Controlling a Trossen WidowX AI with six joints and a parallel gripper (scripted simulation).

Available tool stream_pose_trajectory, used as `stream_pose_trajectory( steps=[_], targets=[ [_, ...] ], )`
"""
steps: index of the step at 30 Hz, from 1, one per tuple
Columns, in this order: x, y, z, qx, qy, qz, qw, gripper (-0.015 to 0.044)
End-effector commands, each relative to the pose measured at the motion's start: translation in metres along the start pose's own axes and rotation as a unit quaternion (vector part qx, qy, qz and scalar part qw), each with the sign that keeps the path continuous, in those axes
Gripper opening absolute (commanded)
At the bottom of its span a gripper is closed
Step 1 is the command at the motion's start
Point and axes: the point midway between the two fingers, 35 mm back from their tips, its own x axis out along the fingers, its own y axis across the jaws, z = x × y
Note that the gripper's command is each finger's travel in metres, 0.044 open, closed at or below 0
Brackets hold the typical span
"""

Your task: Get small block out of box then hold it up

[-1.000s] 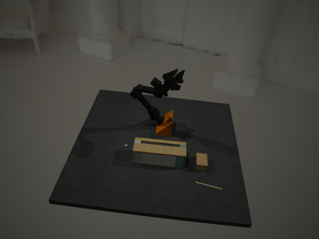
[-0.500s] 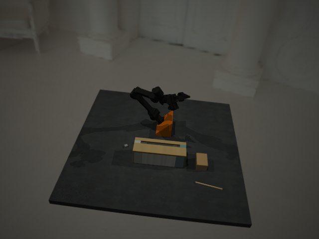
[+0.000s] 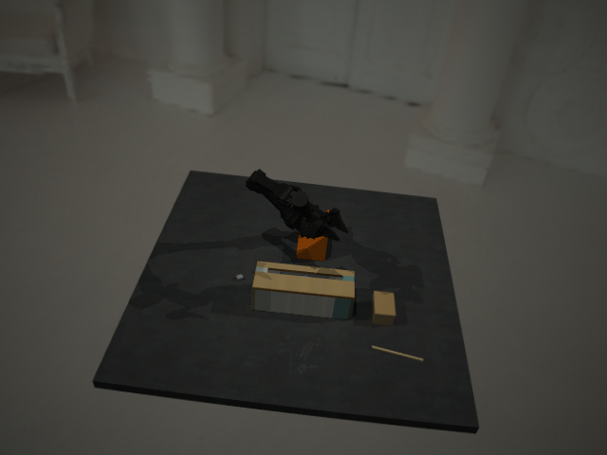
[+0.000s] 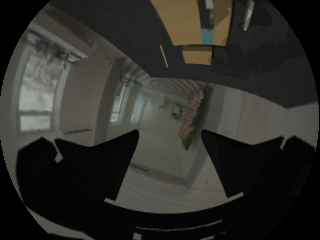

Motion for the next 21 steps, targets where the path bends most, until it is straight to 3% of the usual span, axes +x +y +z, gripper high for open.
stream_pose_trajectory(
  steps=[1,14,21],
  targets=[
    [-0.011,-0.008,0.08,-0.005,-0.162,-0.061,0.985,0.04],
    [-0.091,-0.035,0.197,-0.041,-0.402,-0.223,0.887,0.04],
    [-0.102,-0.037,0.206,-0.047,-0.422,-0.243,0.872,0.04]
  ],
)
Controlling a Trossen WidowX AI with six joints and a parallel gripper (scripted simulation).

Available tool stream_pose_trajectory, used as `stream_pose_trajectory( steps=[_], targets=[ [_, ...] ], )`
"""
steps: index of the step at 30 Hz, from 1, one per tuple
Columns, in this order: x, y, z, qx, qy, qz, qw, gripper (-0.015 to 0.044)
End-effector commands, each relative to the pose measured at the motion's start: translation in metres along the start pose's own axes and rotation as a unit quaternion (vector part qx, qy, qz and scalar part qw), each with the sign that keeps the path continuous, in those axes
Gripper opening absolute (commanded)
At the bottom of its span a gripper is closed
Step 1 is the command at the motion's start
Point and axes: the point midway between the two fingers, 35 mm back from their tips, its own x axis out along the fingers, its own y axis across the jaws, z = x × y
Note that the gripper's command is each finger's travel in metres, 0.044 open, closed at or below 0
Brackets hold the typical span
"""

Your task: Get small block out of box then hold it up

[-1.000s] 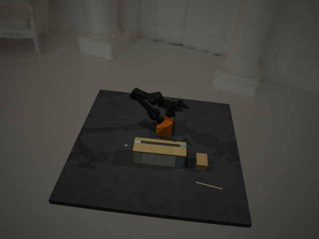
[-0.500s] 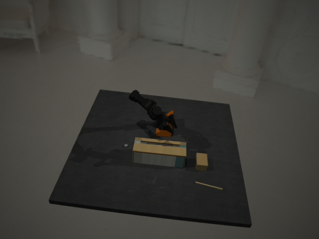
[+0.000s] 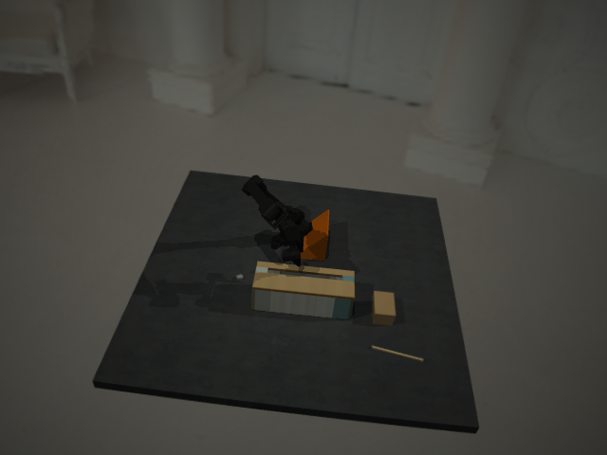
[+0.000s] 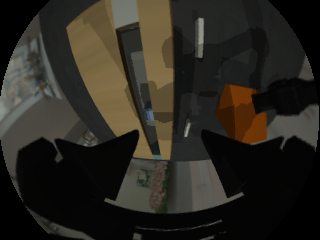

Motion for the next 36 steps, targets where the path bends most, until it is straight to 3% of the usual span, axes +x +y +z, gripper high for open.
stream_pose_trajectory(
  steps=[1,36],
  targets=[
    [0.001,-0.006,0.017,-0.017,-0.035,-0.026,0.999,0.04],
    [0.043,-0.005,0.032,-0.016,-0.035,-0.025,0.999,0.04]
  ],
)
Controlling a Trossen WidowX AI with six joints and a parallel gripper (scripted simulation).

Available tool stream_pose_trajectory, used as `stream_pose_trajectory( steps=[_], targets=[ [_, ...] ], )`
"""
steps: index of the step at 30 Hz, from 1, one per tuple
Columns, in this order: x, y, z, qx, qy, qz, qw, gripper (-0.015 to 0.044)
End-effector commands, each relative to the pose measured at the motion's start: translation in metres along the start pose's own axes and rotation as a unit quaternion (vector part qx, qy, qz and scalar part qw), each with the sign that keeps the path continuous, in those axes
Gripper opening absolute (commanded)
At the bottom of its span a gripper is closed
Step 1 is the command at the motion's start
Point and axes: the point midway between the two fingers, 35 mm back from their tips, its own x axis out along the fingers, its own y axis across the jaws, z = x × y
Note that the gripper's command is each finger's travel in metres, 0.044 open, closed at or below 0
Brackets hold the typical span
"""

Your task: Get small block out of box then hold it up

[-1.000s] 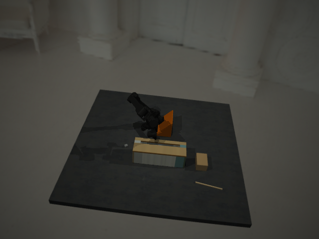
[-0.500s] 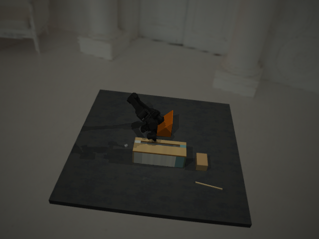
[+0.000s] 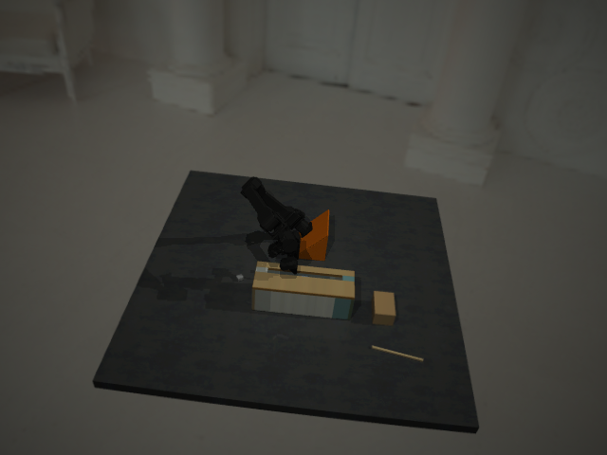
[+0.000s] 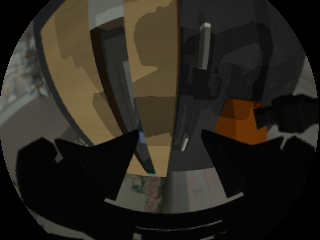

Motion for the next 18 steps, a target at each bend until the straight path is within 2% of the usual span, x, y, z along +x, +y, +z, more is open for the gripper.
stream_pose_trajectory(
  steps=[1,18],
  targets=[
    [0.009,-0.002,0.004,-0.002,-0.004,-0.002,1.0,0.04],
    [0.034,-0.006,0.011,-0.002,-0.005,-0.002,1.0,0.04]
  ],
)
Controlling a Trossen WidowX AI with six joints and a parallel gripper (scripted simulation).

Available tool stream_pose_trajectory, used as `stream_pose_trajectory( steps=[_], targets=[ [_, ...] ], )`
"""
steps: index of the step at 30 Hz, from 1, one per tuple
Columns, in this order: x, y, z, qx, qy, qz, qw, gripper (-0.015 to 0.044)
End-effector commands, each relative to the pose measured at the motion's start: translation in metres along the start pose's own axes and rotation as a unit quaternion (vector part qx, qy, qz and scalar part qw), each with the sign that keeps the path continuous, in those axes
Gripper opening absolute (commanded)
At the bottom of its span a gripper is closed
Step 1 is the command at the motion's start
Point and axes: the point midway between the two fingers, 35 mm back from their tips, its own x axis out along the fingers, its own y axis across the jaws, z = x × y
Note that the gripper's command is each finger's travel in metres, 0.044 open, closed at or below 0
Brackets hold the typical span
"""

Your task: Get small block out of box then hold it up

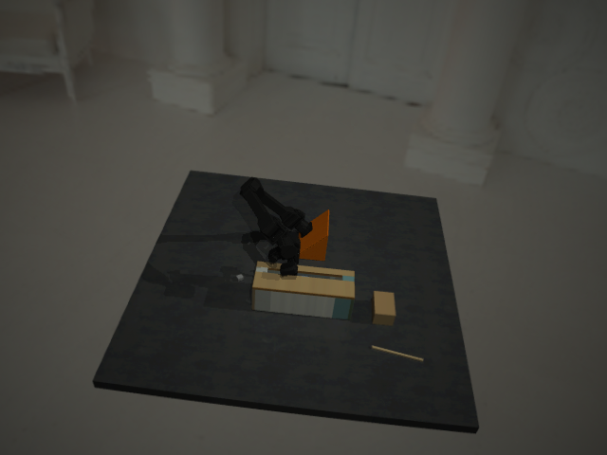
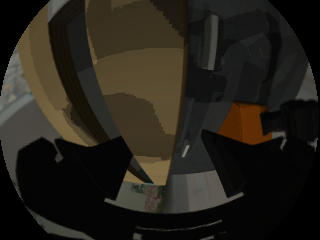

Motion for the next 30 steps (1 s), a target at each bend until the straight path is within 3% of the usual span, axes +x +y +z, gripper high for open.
stream_pose_trajectory(
  steps=[1,30],
  targets=[
    [0.008,-0.003,0.003,-0.002,-0.003,-0.002,1.0,0.04],
    [0.025,-0.001,-0.059,0.0,0.001,0.0,1.0,0.04]
  ],
)
